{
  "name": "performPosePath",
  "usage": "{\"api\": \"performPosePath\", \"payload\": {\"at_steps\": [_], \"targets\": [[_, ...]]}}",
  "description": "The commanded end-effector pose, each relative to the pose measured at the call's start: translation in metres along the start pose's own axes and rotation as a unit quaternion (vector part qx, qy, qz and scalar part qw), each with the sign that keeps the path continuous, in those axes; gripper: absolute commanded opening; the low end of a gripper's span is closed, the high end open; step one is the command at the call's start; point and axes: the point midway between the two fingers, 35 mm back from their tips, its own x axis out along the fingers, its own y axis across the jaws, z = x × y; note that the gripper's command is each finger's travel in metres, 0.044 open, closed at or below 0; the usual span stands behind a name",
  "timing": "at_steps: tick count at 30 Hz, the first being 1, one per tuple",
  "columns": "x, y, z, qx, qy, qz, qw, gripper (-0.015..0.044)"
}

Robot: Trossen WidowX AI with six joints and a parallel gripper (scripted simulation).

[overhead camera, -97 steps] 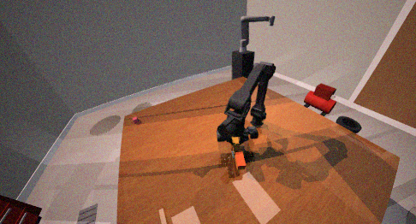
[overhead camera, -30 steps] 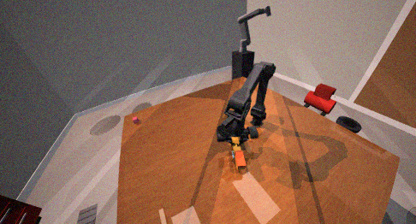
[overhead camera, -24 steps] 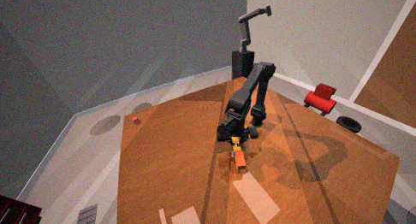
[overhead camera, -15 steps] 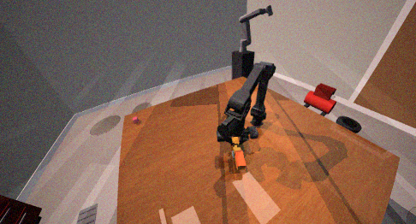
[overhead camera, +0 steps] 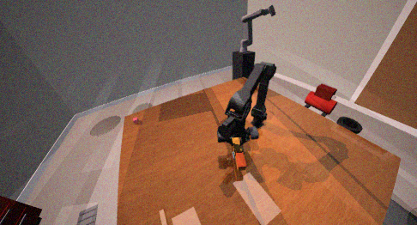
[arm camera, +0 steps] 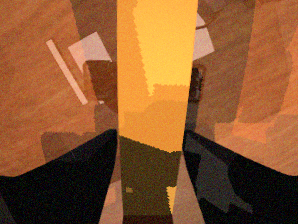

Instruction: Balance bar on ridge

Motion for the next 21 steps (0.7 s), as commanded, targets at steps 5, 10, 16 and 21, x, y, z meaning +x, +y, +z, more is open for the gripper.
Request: {"api": "performPosePath", "payload": {"at_steps": [5,10,16,21], "targets": [[0.000,0.000,0.000,0.000,0.000,0.000,1.000,0.0342],[0.000,0.000,0.000,0.000,0.000,0.000,1.000,0.0440],[-0.043,0.003,-0.004,0.000,0.000,0.000,1.000,0.0440],[-0.098,0.000,0.000,0.000,0.000,0.000,1.000,0.0440]]}}
